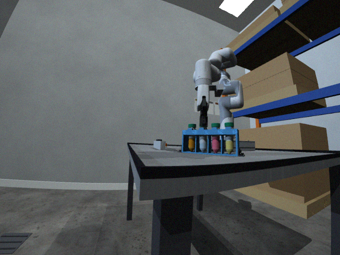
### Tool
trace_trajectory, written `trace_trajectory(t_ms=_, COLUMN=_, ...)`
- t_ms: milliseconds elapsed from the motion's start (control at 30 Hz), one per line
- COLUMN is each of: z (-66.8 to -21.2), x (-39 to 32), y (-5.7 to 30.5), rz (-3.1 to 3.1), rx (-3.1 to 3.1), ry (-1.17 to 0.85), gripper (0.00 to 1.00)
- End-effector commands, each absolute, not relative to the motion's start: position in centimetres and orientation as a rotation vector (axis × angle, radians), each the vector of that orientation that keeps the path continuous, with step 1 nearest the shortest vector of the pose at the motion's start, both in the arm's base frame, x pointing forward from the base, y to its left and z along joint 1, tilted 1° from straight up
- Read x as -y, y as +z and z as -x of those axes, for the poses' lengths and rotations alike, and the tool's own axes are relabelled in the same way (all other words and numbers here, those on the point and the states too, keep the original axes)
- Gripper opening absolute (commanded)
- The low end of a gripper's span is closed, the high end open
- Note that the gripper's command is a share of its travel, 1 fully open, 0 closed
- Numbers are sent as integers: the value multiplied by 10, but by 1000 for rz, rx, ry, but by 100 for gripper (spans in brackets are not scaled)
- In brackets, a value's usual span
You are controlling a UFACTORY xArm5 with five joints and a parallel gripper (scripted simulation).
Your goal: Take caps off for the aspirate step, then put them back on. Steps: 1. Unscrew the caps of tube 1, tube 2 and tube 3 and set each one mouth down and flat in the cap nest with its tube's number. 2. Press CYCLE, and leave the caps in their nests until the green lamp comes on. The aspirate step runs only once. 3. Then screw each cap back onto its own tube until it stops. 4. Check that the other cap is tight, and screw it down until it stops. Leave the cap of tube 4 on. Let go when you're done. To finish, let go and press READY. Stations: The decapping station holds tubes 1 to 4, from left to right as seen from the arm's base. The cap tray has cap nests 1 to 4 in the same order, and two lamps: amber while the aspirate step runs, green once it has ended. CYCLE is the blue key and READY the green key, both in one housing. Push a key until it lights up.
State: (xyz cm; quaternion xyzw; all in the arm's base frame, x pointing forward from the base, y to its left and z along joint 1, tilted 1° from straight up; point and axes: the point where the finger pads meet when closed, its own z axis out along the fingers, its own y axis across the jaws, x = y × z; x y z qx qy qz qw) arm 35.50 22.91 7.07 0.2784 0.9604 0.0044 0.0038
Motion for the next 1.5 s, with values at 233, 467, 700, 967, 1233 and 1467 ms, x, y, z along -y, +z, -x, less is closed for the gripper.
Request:
trace_trajectory(t_ms=233, z=-356, x=-230, y=72, rz=-861, rx=-3021, ry=31, gripper=0)
trace_trajectory(t_ms=467, z=-356, x=-230, y=72, rz=-1011, rx=-2975, ry=31, gripper=0)
trace_trajectory(t_ms=700, z=-356, x=-230, y=71, rz=-1352, rx=-2840, ry=30, gripper=0)
trace_trajectory(t_ms=967, z=-356, x=-230, y=71, rz=-1630, rx=-2692, ry=29, gripper=0)
trace_trajectory(t_ms=1233, z=-356, x=-230, y=71, rz=-1956, rx=-2468, ry=28, gripper=0)
trace_trajectory(t_ms=1467, z=-356, x=-230, y=71, rz=-1956, rx=-2468, ry=28, gripper=0)
